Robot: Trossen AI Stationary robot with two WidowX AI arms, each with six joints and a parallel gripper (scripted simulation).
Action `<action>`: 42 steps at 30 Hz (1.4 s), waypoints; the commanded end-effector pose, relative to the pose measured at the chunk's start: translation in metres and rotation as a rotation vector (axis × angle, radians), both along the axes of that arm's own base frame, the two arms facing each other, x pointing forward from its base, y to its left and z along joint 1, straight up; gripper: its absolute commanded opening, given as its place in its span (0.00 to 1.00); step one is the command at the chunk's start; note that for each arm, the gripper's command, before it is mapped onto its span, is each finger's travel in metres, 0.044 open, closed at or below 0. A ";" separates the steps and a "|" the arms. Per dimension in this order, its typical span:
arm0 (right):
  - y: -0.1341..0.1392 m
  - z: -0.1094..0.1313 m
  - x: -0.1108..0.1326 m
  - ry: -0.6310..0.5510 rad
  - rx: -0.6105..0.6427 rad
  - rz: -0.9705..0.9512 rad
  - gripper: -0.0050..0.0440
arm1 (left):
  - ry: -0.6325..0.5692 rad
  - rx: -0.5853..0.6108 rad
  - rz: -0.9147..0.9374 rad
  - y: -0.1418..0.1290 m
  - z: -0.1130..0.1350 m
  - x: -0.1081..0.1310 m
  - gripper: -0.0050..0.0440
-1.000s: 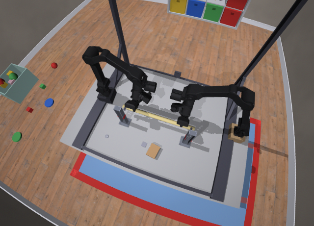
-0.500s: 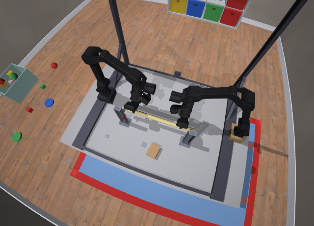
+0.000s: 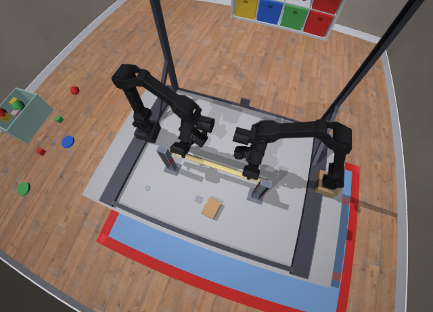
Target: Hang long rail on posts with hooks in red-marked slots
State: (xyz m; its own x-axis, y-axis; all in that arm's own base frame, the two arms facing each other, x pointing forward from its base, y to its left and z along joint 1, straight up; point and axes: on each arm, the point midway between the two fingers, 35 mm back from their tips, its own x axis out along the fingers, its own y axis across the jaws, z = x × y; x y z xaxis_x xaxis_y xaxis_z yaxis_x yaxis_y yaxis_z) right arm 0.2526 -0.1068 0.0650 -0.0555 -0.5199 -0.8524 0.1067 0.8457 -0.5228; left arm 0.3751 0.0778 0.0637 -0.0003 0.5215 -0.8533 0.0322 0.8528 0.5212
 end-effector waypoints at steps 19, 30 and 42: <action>-0.016 0.006 -0.002 -0.018 -0.010 0.002 0.00 | -0.036 0.007 -0.004 0.015 0.015 0.002 0.00; -0.020 0.006 -0.003 -0.018 -0.011 0.002 0.00 | -0.037 0.007 -0.004 0.020 0.015 0.002 0.00; -0.020 -0.004 -0.003 -0.018 -0.011 0.002 0.00 | -0.036 0.007 -0.004 0.020 0.005 0.002 0.00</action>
State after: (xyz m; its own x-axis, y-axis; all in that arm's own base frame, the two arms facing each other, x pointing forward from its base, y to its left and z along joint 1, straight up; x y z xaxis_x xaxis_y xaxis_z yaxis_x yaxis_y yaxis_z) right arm 0.2500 -0.1252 0.0592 -0.0453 -0.5231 -0.8511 0.1101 0.8442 -0.5247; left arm 0.3756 0.0962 0.0582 0.0075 0.5224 -0.8526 0.0305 0.8521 0.5224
